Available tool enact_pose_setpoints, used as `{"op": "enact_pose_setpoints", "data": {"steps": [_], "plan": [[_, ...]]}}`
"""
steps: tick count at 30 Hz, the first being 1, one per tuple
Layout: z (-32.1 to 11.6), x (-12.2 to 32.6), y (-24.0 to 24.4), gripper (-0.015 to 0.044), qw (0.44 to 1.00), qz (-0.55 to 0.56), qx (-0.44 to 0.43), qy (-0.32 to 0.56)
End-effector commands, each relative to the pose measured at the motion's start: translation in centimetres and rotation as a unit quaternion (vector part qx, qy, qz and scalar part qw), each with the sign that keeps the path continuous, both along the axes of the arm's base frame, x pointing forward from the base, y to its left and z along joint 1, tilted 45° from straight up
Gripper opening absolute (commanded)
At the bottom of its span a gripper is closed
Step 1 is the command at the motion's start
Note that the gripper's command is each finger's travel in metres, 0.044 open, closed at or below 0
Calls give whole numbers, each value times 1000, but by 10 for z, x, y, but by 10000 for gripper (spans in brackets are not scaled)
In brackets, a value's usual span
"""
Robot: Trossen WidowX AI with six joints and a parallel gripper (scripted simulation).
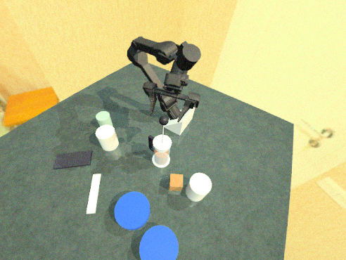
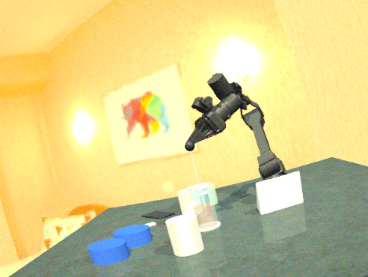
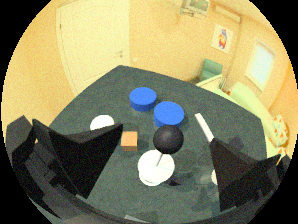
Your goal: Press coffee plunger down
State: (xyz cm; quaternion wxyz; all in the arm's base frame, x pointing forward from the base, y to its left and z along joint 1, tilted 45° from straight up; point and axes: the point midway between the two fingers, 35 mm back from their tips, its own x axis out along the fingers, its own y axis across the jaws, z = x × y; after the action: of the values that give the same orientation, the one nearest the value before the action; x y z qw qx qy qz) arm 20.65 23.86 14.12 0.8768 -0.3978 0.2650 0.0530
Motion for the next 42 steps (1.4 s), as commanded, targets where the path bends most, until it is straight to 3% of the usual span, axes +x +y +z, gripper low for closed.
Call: {"op": "enact_pose_setpoints", "data": {"steps": [1,5,17,42], "plan": [[-5,5,-3,440,1000,1,-3,2],[-6,9,-3,440,1000,1,-3,1],[-6,9,-3,125,1000,1,-3,1],[-24,12,-17,125,1000,0,-2,2]]}}
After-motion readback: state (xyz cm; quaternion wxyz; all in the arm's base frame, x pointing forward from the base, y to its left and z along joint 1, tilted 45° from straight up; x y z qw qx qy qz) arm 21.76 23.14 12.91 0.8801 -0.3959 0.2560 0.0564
